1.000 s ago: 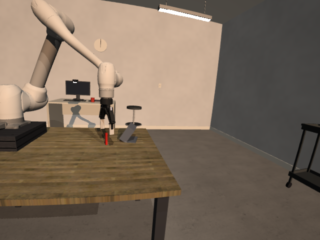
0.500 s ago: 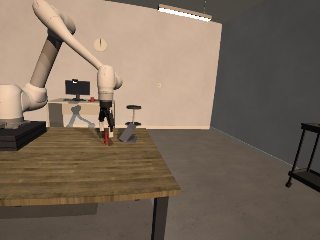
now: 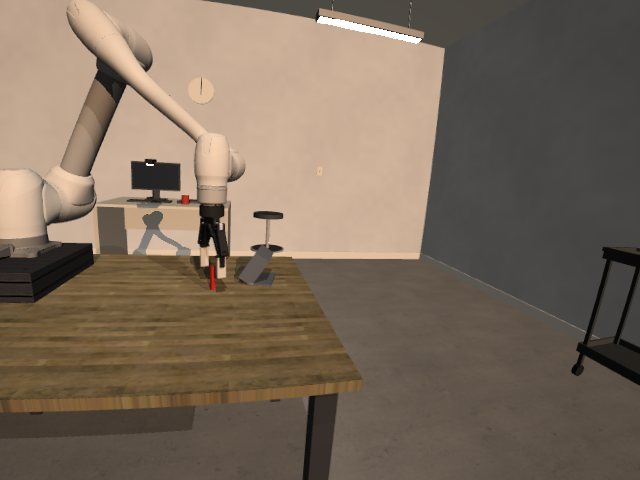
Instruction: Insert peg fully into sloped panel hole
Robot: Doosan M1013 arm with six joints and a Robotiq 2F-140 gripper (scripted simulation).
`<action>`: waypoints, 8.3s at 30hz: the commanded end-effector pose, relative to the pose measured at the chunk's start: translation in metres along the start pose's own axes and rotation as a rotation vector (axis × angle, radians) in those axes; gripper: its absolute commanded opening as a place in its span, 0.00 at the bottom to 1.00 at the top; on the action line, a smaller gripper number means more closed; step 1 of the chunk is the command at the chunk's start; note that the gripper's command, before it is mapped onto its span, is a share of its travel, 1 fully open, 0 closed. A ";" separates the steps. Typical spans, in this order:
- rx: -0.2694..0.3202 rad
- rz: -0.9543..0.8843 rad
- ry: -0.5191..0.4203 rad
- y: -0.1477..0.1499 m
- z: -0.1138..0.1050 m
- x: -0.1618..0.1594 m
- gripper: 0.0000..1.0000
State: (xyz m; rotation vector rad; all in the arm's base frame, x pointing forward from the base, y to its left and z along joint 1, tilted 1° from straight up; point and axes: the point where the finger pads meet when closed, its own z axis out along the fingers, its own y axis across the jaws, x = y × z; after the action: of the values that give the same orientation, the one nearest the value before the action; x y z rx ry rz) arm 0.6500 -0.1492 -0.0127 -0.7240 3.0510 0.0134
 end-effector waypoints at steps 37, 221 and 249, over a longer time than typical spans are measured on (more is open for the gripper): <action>0.000 0.000 -0.001 0.000 -0.001 0.000 0.30; 0.339 0.614 -0.909 0.119 -0.074 -0.064 0.00; 0.355 0.644 -0.959 0.102 -0.063 -0.078 0.00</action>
State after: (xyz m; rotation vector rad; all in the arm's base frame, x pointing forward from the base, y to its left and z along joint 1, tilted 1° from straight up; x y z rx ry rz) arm 0.6630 -0.0185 0.0559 0.2572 2.1256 -0.1295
